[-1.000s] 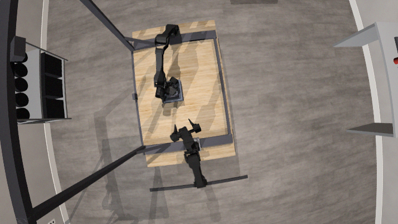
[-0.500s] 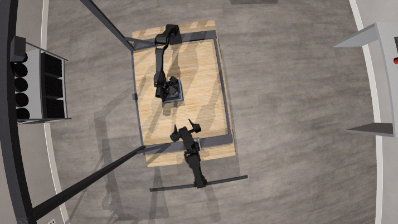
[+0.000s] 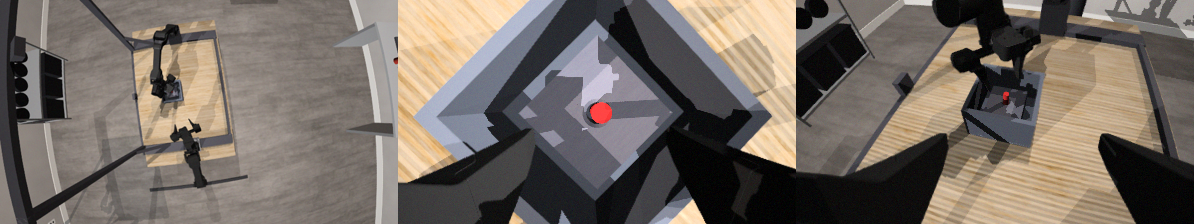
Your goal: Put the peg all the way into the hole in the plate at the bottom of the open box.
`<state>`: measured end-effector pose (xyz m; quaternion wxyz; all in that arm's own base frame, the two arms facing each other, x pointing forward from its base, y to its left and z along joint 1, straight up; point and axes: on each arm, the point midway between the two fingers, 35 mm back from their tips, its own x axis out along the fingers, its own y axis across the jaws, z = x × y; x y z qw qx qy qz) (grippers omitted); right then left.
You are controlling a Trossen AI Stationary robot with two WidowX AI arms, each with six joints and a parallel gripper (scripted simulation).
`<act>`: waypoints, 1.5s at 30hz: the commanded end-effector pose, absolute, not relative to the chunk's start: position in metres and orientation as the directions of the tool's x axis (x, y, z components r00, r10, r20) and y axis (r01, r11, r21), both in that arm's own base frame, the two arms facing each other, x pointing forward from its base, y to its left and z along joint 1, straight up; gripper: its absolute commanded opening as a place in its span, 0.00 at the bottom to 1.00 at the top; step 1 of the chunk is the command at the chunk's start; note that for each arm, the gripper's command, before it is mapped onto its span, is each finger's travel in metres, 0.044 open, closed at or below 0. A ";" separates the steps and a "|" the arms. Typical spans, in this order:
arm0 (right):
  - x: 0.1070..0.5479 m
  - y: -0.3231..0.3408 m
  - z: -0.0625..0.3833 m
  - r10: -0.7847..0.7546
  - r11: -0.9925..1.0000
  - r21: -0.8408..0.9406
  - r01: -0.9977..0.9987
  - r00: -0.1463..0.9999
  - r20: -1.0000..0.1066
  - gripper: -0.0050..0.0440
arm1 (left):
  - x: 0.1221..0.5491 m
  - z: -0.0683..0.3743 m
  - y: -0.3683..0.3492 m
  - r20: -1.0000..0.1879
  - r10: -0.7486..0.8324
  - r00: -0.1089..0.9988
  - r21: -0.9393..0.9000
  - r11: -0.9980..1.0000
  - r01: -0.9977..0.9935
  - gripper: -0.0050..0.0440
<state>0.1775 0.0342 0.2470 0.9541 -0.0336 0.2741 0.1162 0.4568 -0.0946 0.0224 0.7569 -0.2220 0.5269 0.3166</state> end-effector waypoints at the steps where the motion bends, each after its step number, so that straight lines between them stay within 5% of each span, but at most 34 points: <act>1: 0.177 0.034 0.251 0.202 0.971 -0.001 -0.237 0.829 -0.522 1.00 | 0.460 0.053 -0.097 -0.928 0.228 0.295 -0.047 0.714 -0.699 1.00; 10: 0.177 0.034 0.251 0.202 0.971 -0.001 -0.237 0.829 -0.522 1.00 | 0.453 0.055 -0.092 -0.929 0.151 0.338 -0.032 0.877 -0.480 1.00; 24: 0.177 0.034 0.251 0.202 0.971 -0.001 -0.237 0.829 -0.522 1.00 | 0.446 0.068 -0.083 -0.925 -0.053 0.377 -0.005 0.992 0.127 1.00; 45: 0.177 0.034 0.251 0.202 0.971 -0.001 -0.237 0.829 -0.522 1.00 | 0.448 0.065 -0.084 -0.927 -0.063 0.369 -0.001 0.986 0.165 1.00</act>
